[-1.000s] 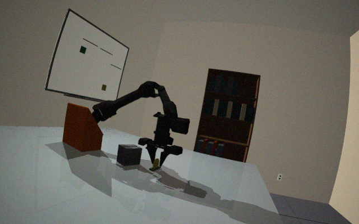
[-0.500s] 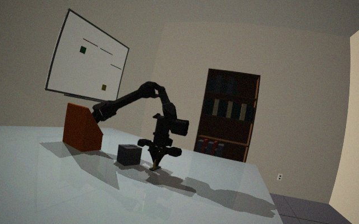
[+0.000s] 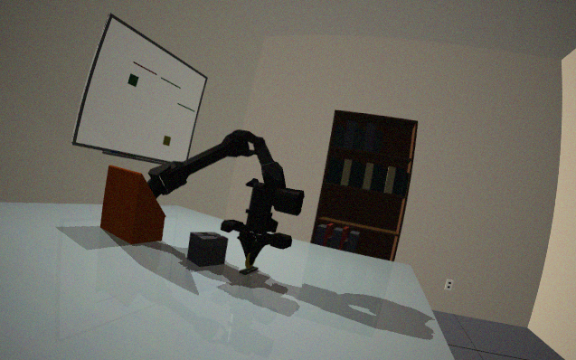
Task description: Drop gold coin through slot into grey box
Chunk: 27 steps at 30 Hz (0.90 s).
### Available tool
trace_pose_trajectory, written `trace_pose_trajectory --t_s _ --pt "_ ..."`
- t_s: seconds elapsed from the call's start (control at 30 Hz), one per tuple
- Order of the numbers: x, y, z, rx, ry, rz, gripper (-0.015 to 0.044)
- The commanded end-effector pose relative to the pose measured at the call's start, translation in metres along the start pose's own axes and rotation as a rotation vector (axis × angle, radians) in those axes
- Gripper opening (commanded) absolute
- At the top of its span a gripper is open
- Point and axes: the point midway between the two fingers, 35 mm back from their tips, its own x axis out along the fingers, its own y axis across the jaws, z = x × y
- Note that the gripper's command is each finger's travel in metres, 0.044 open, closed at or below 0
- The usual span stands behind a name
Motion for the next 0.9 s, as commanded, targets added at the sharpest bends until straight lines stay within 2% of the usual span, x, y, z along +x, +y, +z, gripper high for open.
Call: trace_pose_trajectory --t_s 0.0,0.87 --pt "-0.012 -0.002 0.001 -0.006 -0.001 -0.005 0.0000" --pt "-0.077 -0.001 0.001 -0.006 -0.001 -0.004 0.0000"
